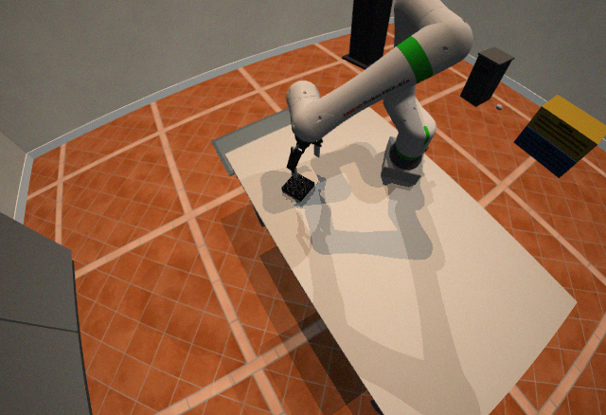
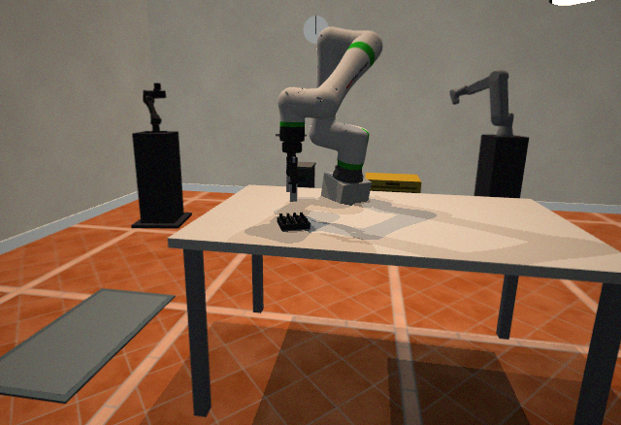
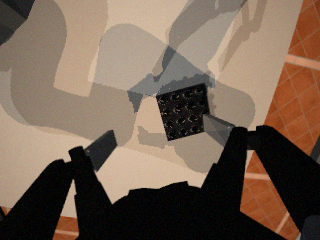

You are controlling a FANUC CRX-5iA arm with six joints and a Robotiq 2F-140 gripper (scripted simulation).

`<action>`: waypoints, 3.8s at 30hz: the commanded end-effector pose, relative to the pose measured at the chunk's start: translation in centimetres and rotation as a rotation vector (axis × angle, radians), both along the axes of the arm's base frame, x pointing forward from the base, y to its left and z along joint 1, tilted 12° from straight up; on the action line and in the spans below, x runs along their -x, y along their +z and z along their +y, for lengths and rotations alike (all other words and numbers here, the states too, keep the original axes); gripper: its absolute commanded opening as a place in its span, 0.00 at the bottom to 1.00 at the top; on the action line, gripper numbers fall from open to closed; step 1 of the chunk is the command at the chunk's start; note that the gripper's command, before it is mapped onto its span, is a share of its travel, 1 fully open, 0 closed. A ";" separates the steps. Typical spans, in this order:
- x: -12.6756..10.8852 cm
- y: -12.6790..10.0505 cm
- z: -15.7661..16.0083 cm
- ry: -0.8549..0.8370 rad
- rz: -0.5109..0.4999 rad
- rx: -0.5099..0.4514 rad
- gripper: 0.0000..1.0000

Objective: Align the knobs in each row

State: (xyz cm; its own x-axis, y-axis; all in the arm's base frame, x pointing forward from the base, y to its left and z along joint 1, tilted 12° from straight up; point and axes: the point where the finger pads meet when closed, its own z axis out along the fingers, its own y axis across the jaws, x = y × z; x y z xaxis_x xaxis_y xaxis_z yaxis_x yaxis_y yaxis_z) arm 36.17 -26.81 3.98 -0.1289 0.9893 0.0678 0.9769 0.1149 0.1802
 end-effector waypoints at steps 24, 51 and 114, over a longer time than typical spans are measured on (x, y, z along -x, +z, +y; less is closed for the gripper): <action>-1.8 0.9 0.7 0.751 -0.077 0.122 1.00; -3.6 1.9 1.5 1.499 -0.149 0.256 1.00; -4.1 1.8 1.8 1.676 -0.166 0.288 0.12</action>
